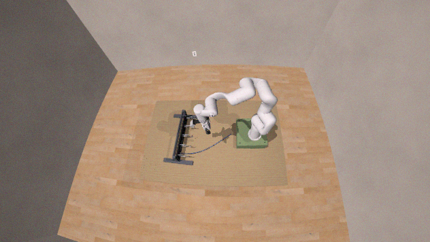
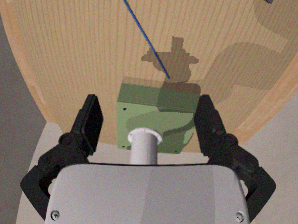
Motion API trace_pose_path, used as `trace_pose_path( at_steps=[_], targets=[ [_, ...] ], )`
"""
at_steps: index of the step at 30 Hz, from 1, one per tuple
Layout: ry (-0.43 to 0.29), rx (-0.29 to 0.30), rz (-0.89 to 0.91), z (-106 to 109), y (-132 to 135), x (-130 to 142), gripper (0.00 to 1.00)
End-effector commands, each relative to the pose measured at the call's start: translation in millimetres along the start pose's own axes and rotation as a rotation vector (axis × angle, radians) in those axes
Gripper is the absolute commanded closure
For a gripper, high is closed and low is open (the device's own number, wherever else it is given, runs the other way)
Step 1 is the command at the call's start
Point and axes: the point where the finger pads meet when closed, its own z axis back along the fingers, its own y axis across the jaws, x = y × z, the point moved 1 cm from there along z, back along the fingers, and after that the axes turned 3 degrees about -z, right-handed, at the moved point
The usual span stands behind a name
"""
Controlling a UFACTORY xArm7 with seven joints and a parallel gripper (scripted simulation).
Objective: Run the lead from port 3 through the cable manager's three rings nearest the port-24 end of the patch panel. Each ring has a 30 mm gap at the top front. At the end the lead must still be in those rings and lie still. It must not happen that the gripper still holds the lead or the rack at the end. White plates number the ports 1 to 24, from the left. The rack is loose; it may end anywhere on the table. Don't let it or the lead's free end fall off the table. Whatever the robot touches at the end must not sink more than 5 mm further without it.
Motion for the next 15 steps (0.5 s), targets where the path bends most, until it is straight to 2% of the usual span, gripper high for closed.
trace_pose_path(
  at_steps=[1,2,11,13,15],
  targets=[
    [0.043,0.019,-0.034,6,-6,-3,0.00],
    [0.049,0.025,0.040,-9,-6,-1,0.00],
    [0.049,0.025,0.040,-9,-6,-1,0.00],
    [0.060,0.038,0.180,-37,-6,5,0.00],
    [0.060,0.038,0.180,-37,-6,5,0.00]
  ],
)
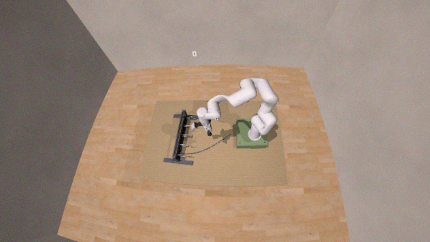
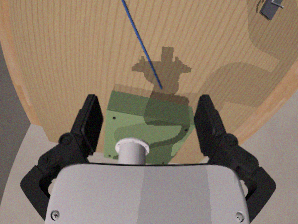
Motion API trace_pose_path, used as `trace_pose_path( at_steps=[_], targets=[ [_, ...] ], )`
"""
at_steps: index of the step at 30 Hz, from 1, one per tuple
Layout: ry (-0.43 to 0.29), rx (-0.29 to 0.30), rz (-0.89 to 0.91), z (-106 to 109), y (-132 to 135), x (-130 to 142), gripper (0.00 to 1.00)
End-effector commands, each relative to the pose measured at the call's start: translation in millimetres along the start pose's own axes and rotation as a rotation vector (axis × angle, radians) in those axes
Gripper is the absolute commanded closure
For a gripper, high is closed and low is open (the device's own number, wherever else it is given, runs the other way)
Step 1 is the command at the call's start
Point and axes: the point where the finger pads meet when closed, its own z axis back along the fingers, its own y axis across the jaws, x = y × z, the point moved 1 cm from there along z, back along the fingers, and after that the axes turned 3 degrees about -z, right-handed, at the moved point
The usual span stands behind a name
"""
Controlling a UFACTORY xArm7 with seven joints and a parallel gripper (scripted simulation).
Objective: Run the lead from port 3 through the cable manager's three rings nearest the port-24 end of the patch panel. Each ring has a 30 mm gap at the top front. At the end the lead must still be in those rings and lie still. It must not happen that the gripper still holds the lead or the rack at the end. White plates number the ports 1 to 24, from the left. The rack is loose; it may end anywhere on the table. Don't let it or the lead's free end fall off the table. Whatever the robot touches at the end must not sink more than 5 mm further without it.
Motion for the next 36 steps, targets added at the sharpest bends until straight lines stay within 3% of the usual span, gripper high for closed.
trace_pose_path(
  at_steps=[1,8,10,20,21,29,31,36],
  targets=[
    [0.008,0.003,0.074,-15,-1,4,0.00],
    [0.008,0.003,0.074,-15,-1,4,0.00],
    [0.019,0.011,0.202,-40,-4,12,0.00],
    [0.019,0.011,0.202,-40,-4,12,0.00],
    [0.023,0.015,0.261,-50,-5,17,0.00],
    [0.023,0.015,0.261,-50,-5,17,0.00],
    [0.032,0.021,0.368,-69,-8,25,0.00],
    [0.032,0.021,0.368,-69,-8,25,0.00]
  ],
)
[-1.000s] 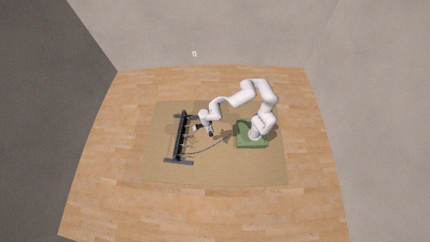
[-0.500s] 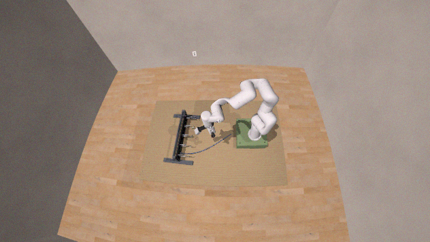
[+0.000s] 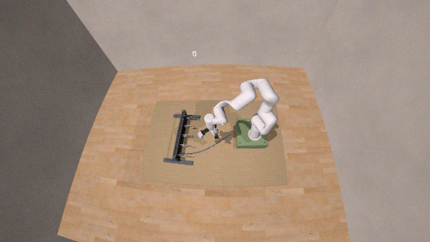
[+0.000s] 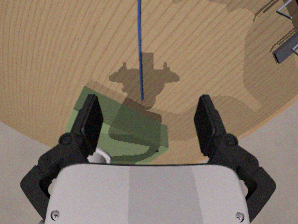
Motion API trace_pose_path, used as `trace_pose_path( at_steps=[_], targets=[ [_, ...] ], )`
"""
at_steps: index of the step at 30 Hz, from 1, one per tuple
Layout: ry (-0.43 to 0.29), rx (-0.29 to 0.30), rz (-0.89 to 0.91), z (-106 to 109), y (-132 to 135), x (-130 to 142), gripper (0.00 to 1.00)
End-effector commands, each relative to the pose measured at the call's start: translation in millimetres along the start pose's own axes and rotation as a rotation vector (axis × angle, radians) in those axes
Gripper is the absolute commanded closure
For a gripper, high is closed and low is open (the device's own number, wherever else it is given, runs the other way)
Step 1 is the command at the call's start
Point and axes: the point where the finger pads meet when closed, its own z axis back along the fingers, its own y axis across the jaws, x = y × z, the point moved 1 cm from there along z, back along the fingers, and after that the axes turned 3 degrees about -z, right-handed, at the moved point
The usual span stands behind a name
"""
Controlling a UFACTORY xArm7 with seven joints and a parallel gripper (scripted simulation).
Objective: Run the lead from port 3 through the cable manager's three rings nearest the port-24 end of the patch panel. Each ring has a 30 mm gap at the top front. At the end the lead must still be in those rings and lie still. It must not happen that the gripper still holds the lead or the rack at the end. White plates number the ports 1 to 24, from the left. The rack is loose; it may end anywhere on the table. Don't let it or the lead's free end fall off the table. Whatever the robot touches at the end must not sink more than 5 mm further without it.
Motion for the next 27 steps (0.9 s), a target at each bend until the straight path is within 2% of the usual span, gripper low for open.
trace_pose_path(
  at_steps=[1,5,7,16,18,27],
  targets=[
    [0.012,0.003,0.006,2,1,-3,0.00],
    [0.012,0.003,0.006,2,1,-3,0.00],
    [0.019,0.009,0.098,-14,-4,4,0.00],
    [0.019,0.009,0.098,-14,-4,4,0.00],
    [0.025,0.013,0.173,-26,-10,11,0.00],
    [0.025,0.013,0.173,-26,-10,11,0.00]
  ],
)
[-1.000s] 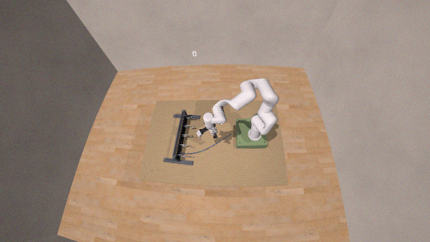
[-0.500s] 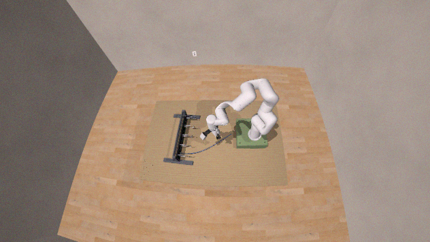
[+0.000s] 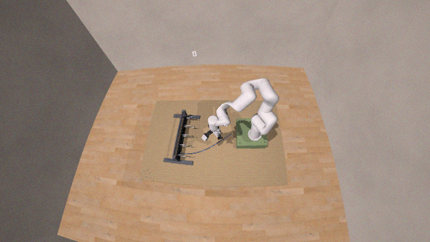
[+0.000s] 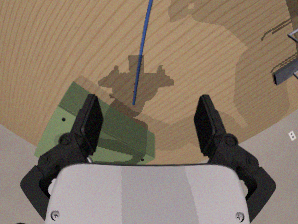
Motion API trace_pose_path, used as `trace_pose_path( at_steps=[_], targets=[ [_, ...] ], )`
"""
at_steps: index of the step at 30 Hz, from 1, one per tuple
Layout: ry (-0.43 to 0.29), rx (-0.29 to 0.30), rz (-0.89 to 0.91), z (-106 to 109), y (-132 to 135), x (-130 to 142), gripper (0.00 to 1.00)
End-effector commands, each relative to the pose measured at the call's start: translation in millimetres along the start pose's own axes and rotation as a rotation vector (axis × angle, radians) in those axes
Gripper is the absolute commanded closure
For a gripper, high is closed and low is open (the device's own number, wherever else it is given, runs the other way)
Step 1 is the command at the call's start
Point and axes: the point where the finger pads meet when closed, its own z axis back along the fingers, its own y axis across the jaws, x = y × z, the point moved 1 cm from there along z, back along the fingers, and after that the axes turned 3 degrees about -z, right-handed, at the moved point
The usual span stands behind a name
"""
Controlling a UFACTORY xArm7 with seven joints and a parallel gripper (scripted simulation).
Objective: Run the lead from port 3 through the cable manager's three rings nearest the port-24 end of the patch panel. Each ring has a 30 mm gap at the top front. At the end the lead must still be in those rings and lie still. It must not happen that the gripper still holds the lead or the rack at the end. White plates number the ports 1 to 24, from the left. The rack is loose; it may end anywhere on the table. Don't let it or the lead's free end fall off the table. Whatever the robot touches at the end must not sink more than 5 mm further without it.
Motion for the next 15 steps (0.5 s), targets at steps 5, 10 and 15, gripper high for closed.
trace_pose_path(
  at_steps=[5,10,15],
  targets=[
    [0.008,0.004,0.060,-8,-5,4,0.00],
    [0.008,0.004,0.060,-8,-5,4,0.00],
    [0.011,0.007,0.104,-15,-9,7,0.00]
  ],
)
